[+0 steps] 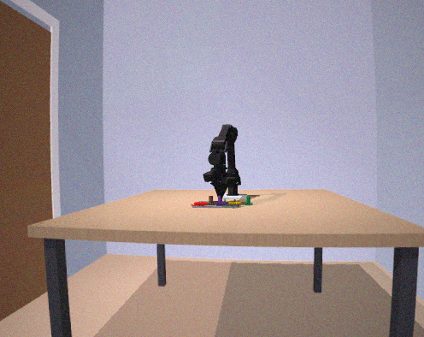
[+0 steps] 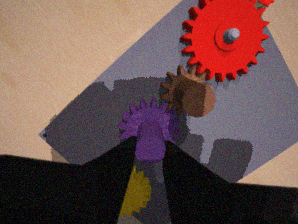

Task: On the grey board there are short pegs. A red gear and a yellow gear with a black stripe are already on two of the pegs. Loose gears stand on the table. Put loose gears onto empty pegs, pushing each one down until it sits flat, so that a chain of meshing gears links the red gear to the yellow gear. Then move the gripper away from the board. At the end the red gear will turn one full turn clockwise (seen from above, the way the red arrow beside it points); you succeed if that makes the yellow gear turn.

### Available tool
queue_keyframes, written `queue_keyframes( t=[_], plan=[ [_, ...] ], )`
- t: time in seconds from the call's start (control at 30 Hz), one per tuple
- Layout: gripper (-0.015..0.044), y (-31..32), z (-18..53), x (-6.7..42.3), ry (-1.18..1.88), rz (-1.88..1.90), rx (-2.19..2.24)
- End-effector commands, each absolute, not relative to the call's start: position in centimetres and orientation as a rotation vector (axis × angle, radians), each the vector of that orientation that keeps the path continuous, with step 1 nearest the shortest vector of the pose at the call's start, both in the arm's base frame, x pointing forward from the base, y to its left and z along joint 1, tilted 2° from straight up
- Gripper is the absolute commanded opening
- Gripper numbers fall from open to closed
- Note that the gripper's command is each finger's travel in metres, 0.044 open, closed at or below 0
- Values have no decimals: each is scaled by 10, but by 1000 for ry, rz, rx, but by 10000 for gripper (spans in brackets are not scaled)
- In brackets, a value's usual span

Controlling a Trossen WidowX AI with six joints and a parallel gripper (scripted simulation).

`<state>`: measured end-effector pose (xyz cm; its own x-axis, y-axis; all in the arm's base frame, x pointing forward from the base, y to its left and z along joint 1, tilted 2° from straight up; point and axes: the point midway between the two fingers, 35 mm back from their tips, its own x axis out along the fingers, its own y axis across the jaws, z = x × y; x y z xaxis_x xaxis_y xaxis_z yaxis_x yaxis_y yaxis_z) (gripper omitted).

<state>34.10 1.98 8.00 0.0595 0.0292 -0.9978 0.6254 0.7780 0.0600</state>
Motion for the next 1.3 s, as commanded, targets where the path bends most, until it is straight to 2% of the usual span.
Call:
queue_keyframes(
  t=[0.0, 0.5, 0.87, 1.27],
  plan=[
    [140, 19, 84, 341, 1449, -528, 604],
    [140, 18, 128, 339, 1448, -531, 608],
    [429, 127, 120, 294, 1313, -930, 1034],
    [440, 144, 119, 280, 1285, -991, 1099]
  ],
)
